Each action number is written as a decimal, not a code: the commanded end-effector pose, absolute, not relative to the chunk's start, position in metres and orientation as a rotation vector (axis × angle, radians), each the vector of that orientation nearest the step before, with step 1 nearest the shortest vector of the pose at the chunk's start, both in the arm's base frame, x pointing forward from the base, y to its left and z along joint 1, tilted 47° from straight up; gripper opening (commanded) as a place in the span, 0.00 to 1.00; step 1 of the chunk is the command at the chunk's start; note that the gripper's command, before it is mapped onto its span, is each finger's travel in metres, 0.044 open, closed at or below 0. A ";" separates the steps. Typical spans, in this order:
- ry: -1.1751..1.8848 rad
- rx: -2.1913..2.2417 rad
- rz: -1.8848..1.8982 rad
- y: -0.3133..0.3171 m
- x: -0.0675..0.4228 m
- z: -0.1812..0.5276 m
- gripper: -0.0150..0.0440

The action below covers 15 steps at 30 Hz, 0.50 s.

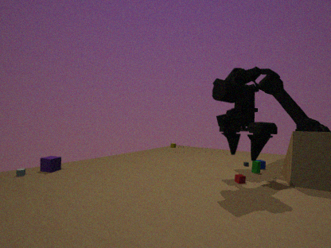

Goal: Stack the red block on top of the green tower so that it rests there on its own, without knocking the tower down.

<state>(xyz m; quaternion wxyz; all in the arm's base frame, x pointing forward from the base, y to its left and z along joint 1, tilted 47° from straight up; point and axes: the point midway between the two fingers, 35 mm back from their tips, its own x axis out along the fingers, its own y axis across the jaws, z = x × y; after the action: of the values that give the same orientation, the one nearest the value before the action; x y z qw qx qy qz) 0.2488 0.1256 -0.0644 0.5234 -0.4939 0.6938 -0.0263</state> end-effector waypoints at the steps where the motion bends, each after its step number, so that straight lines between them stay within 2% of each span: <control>1: 1.668 -1.174 -0.086 0.125 0.251 -0.064 1.00; 15: 1.668 -1.175 -0.088 0.095 0.252 -0.090 1.00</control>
<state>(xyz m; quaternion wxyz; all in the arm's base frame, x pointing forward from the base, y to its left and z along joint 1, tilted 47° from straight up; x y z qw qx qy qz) 0.2516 0.0979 -0.0878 0.5224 -0.4881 0.6981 -0.0376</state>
